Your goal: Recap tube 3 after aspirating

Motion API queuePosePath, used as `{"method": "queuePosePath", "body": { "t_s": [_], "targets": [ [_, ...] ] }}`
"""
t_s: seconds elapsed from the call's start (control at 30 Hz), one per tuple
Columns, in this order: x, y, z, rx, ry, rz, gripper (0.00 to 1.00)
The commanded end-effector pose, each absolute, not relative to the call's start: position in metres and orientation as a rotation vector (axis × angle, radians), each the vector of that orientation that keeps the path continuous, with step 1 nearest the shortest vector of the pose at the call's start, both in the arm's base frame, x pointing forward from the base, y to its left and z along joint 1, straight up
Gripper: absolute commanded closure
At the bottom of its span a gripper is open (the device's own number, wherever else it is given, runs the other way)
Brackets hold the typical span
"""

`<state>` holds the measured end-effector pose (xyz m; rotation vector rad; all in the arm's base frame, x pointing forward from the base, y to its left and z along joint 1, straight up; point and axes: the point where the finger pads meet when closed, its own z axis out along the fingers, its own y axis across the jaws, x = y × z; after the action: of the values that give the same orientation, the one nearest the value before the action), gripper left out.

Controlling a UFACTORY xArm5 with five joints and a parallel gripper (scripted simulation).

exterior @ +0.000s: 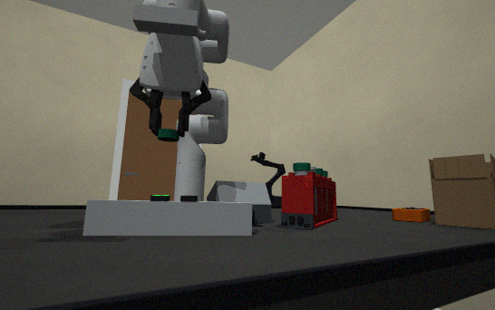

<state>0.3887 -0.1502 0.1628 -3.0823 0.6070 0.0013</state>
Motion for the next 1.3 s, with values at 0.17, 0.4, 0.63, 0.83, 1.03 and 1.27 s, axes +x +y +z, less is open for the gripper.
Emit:
{"method": "queuePosePath", "body": {
  "t_s": [0.17, 0.4, 0.63, 0.83, 1.03, 1.27],
  "targets": [
    [0.392, -0.087, 0.166, -3.026, 0.842, -0.007, 1.00],
    [0.393, -0.043, 0.166, -3.026, 0.842, -0.007, 1.00],
    [0.394, 0.005, 0.166, -3.025, 0.842, -0.007, 1.00],
    [0.396, 0.048, 0.166, -3.025, 0.842, -0.007, 1.00],
    [0.397, 0.079, 0.166, -3.025, 0.842, -0.006, 1.00],
    [0.398, 0.133, 0.166, -3.024, 0.842, -0.006, 1.00]
  ]
}}
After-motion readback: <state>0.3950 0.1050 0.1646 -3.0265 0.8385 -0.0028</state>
